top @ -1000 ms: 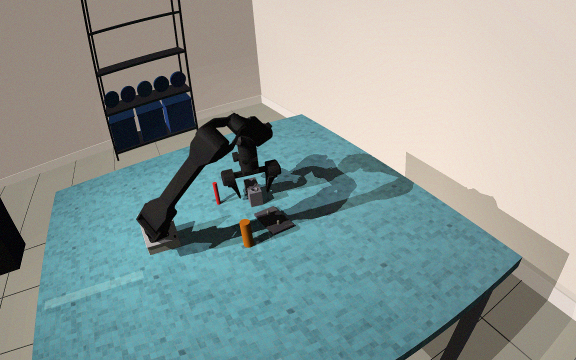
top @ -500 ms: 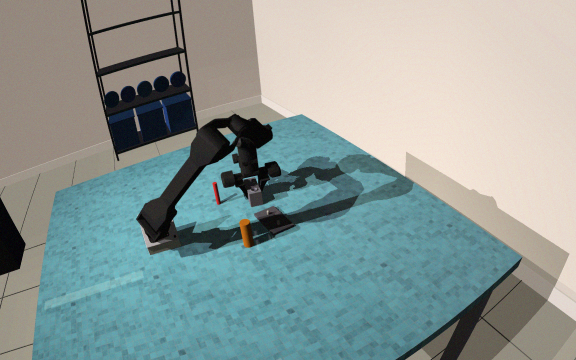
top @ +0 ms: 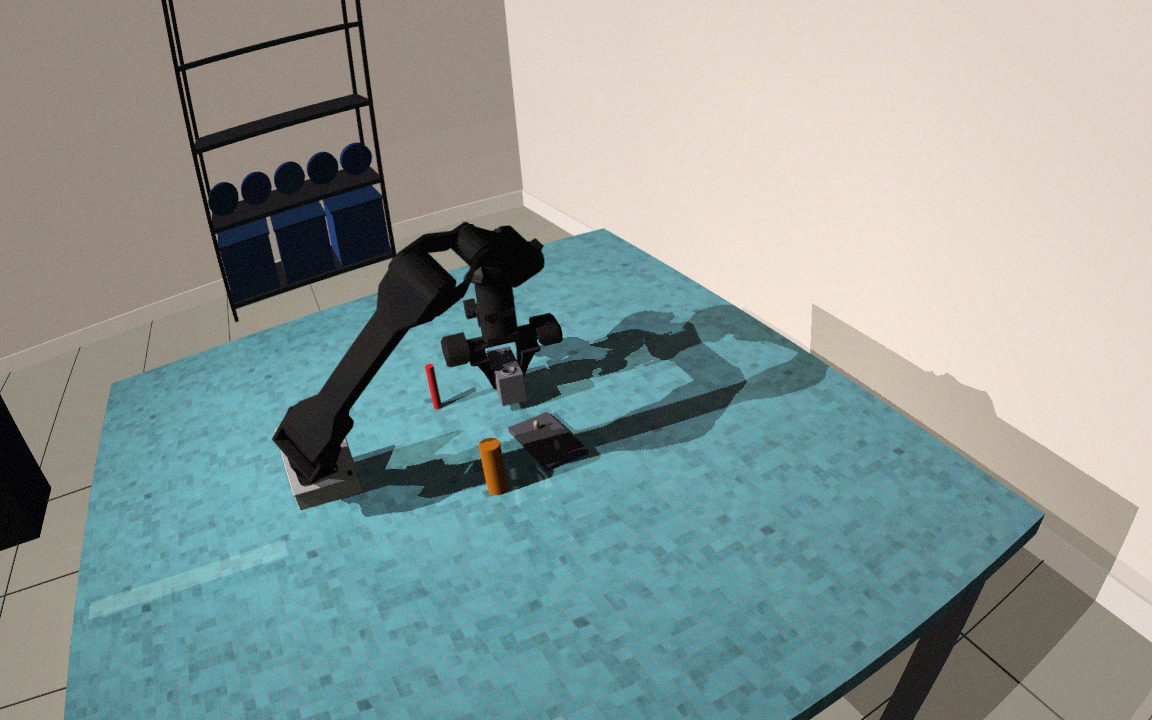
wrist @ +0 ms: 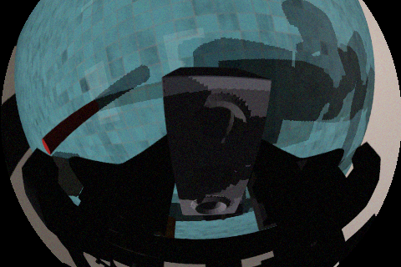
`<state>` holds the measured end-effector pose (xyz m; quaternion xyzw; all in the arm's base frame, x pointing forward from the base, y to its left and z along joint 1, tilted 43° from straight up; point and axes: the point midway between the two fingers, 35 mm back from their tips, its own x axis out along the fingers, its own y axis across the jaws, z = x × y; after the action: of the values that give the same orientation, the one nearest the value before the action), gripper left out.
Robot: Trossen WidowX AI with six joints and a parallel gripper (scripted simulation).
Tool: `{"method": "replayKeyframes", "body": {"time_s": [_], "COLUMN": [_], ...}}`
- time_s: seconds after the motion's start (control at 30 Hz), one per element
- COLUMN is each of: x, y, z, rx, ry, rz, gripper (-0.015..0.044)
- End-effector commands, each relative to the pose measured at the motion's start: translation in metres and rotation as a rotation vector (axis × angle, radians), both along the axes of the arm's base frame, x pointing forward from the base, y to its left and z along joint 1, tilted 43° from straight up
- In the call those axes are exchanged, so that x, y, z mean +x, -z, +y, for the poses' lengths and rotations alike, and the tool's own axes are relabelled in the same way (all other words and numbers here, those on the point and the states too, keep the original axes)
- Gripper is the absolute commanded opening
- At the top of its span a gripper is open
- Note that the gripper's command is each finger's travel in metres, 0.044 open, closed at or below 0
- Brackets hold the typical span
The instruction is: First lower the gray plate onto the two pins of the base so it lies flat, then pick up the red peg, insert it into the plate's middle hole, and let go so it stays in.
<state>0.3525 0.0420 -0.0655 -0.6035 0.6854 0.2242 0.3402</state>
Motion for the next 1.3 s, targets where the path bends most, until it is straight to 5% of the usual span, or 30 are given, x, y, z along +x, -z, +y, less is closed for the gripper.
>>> {"method": "replayKeyframes", "body": {"time_s": [0.0, 1.27], "x": [0.002, -0.001], "y": [-0.009, -0.095], "z": [0.009, 0.069], "rx": [0.007, 0.01], "ry": [0.003, -0.002], "rz": [-0.006, 0.002], "gripper": [0.0, 0.0]}}
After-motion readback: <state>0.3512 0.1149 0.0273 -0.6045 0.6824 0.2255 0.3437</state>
